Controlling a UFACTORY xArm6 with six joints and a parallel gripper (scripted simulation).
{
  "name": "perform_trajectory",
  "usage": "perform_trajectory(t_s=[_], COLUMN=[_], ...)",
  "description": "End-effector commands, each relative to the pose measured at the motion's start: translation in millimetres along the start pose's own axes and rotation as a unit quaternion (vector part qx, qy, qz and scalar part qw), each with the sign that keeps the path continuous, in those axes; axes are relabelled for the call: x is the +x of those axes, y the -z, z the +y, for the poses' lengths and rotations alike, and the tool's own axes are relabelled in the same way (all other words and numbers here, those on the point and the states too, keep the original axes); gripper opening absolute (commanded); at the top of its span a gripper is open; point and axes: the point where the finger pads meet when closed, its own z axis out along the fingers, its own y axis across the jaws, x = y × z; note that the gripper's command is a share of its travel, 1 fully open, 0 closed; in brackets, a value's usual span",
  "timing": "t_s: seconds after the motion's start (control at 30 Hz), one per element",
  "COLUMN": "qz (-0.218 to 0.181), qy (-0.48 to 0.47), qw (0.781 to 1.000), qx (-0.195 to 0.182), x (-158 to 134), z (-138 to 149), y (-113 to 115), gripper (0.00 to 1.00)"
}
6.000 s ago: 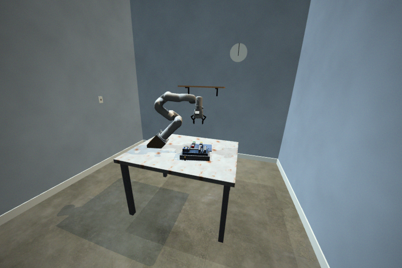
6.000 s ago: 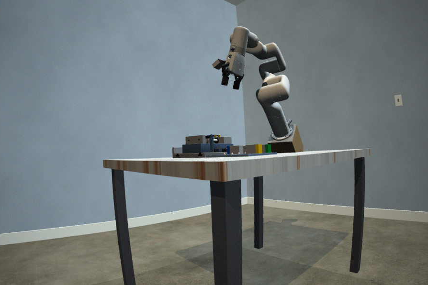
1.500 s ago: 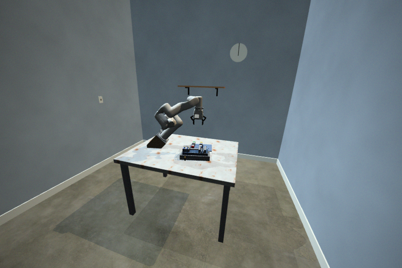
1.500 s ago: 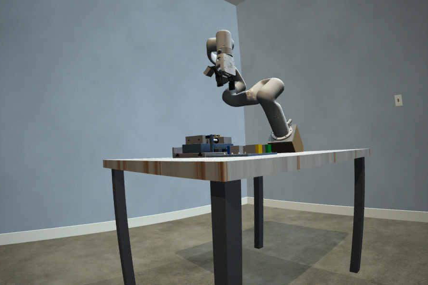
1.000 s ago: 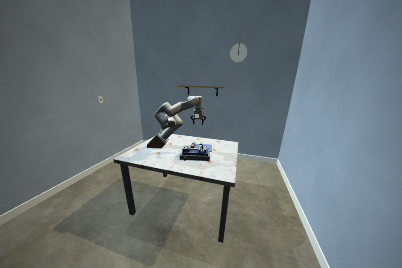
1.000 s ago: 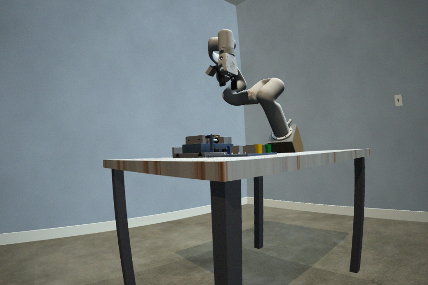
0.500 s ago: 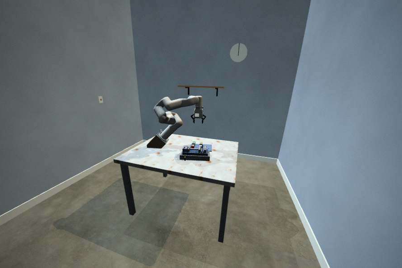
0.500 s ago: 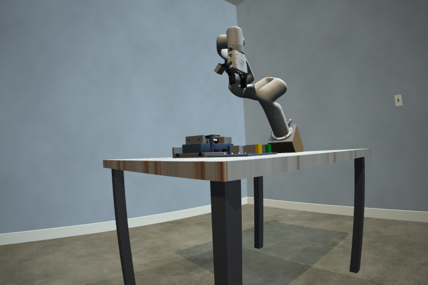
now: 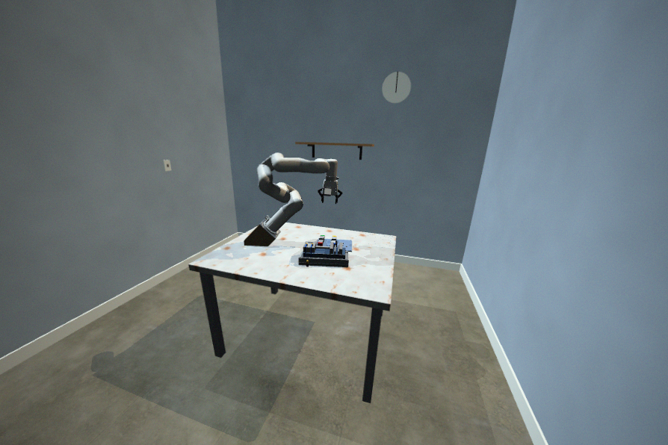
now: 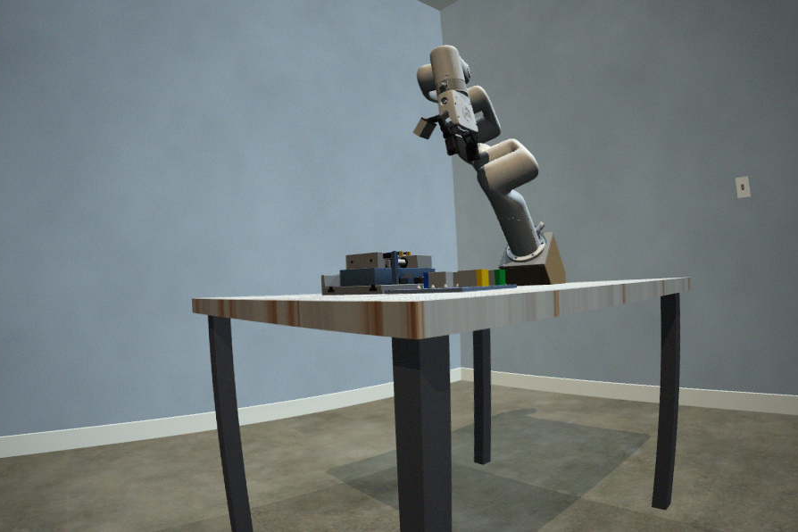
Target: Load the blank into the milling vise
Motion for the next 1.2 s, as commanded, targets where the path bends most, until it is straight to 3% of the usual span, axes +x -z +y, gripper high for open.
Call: perform_trajectory(t_s=[0.0,0.27,0.5,0.53,0.83,1.17], qz=[0.009,0.047,0.047,0.02,0.047,0.037], qy=[0.0,0.003,0.003,0.002,0.003,0.003], qw=[1.0,0.999,0.999,1.0,0.999,0.999], qx=[0.006,0.025,0.025,0.018,0.025,0.024], x=[1.7,7.5,7.5,8.7,12.5,13.7], z=[-0.5,0.7,0.7,0.2,0.1,-0.2], y=[1.2,2.8,2.8,2.7,3.3,3.4], gripper=[1.0,1.0,1.0,1.0,1.0,1.0])
